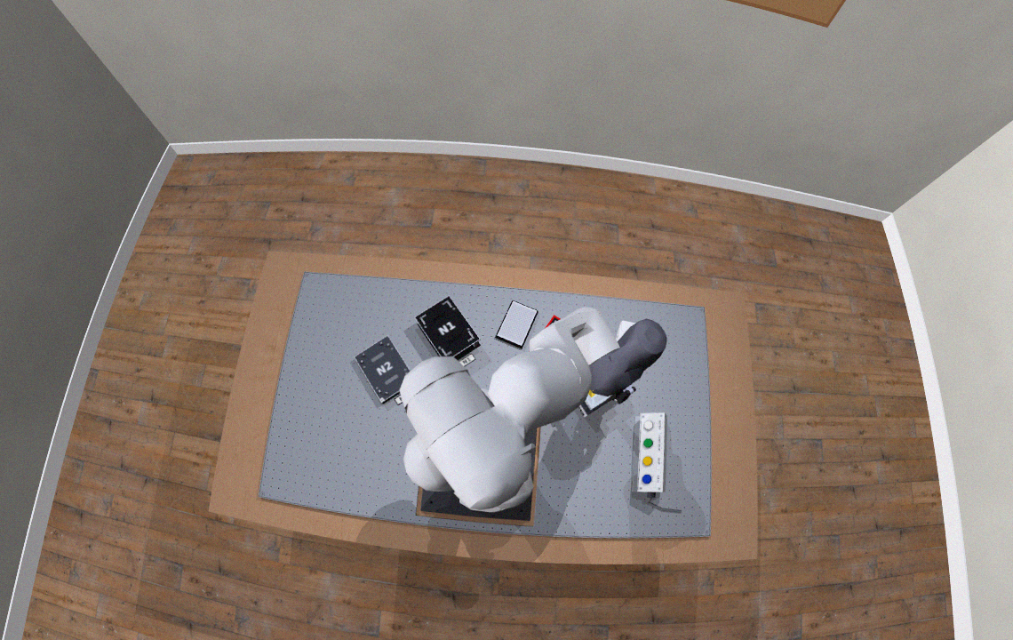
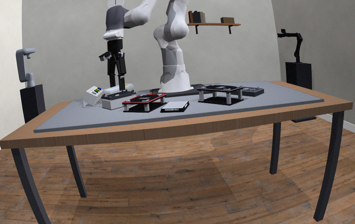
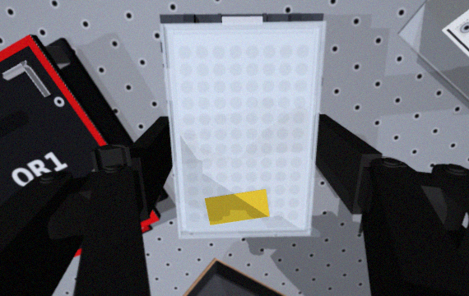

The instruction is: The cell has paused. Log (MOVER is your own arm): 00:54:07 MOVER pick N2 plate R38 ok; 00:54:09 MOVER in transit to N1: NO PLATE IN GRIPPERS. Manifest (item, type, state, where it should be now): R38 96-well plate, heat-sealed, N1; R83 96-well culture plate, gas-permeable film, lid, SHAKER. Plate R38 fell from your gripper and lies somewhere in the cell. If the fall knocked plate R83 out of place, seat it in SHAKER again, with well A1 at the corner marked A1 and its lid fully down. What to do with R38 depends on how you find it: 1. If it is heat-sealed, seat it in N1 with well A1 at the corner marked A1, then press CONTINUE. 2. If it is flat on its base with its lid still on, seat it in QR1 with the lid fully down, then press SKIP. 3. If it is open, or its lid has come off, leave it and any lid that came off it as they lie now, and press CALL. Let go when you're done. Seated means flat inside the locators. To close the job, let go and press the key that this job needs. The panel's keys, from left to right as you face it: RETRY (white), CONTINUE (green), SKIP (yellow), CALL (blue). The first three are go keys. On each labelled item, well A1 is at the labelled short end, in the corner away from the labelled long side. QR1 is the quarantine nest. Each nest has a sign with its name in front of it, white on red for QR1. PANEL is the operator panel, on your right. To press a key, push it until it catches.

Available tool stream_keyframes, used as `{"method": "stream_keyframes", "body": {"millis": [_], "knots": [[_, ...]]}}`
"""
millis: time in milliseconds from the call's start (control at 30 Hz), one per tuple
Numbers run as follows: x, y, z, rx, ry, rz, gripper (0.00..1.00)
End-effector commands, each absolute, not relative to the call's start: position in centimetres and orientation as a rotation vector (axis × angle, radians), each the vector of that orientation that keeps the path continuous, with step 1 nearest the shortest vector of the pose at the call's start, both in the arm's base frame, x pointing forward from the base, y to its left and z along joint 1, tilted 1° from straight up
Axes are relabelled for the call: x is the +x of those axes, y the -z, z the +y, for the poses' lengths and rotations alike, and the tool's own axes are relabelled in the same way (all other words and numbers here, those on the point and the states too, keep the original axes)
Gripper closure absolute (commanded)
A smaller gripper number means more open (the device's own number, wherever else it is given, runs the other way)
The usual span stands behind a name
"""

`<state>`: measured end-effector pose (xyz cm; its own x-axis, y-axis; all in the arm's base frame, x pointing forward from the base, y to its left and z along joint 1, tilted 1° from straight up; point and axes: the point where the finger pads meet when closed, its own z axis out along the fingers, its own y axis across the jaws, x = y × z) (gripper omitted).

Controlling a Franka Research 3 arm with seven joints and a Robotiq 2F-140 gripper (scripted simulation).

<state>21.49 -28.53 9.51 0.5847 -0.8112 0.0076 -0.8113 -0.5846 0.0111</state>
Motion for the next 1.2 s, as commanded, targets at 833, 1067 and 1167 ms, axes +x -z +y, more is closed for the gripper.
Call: {"method": "stream_keyframes", "body": {"millis": [833, 1067, 1167], "knots": [[21.4, -8.6, -28.6, 2.781, -0.002, -1.428, 0.9], [21.4, -8.4, -28.6, 2.781, -0.002, -1.428, 0.9], [21.4, -8.3, -28.6, 2.781, -0.002, -1.428, 0.9]]}}
